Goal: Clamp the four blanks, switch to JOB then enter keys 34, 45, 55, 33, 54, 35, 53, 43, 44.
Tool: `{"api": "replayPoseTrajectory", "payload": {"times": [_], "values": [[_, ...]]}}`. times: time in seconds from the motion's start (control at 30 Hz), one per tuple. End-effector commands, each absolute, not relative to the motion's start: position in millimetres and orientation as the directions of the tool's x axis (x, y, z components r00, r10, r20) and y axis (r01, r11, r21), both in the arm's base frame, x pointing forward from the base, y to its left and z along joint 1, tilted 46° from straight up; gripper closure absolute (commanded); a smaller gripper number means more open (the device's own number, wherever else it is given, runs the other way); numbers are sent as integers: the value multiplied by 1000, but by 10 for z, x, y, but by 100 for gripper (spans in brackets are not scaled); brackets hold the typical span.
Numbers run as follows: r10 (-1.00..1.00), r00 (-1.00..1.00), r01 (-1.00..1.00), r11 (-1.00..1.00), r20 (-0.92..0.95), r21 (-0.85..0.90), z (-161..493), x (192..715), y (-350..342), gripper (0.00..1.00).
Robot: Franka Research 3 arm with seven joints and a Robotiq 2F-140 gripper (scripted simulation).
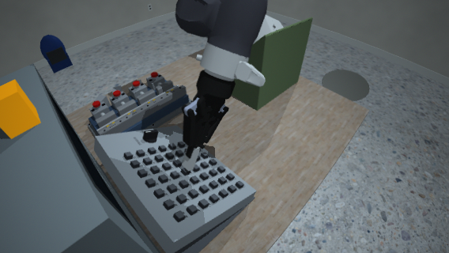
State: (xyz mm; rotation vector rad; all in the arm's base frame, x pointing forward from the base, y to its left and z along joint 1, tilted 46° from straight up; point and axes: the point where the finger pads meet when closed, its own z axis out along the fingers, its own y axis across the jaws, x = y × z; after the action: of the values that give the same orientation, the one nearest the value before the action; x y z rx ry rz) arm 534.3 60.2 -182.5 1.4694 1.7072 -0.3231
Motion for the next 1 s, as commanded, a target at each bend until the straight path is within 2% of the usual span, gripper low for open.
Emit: {"api": "replayPoseTrajectory", "payload": {"times": [0.0,0.97], "values": [[692,43,905,278,-720,321,-1828,5359,600,100],[692,43,905,278,-720,321,-1903,5411,519,100]]}}
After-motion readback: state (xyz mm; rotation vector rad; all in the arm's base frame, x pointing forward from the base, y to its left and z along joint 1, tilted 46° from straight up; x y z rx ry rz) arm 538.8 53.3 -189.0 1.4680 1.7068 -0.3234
